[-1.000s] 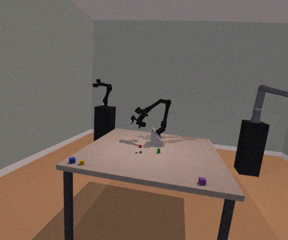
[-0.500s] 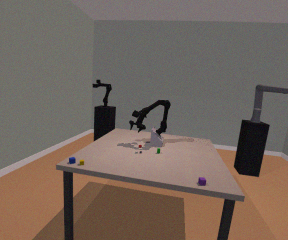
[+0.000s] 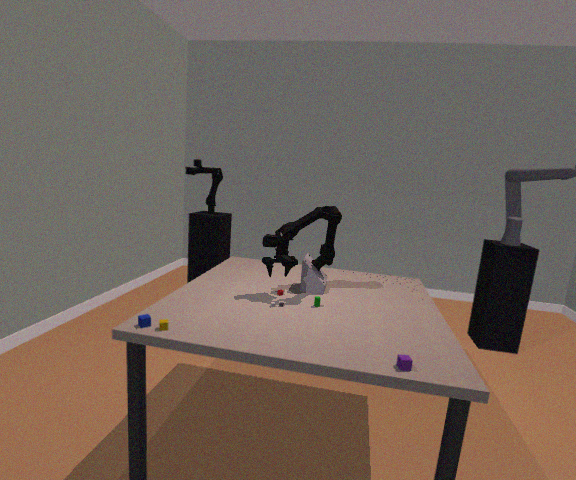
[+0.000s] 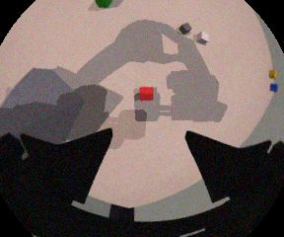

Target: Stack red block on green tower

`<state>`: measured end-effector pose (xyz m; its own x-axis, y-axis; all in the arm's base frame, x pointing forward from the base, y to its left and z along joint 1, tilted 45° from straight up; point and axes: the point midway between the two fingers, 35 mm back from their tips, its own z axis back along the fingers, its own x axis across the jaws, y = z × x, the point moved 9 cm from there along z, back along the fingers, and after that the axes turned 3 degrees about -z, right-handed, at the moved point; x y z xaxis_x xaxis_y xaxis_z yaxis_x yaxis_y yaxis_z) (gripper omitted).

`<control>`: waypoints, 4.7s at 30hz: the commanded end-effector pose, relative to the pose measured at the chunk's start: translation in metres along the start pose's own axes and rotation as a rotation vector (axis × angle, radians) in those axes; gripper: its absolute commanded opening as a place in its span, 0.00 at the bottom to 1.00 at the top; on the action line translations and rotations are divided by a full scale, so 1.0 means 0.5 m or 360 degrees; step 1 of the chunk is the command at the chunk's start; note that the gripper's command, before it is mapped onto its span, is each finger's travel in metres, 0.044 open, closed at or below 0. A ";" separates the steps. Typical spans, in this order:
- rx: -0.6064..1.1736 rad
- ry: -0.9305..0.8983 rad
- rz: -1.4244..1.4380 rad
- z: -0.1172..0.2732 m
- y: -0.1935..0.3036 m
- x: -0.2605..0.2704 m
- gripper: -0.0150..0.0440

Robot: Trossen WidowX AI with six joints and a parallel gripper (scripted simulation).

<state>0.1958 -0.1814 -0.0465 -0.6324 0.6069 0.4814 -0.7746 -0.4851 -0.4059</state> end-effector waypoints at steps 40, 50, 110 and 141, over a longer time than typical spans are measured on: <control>-0.0092 -0.0105 0.0055 -0.142 -0.074 -0.002 1.00; -0.0093 -0.0106 0.0055 -0.153 -0.074 -0.001 1.00; -0.0086 -0.0101 0.0054 0.070 -0.059 -0.018 0.25; -0.0054 -0.0057 0.0075 0.114 -0.285 0.054 0.25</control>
<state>0.2766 -0.1463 0.0517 -0.6634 0.5588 0.4976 -0.7482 -0.4910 -0.4461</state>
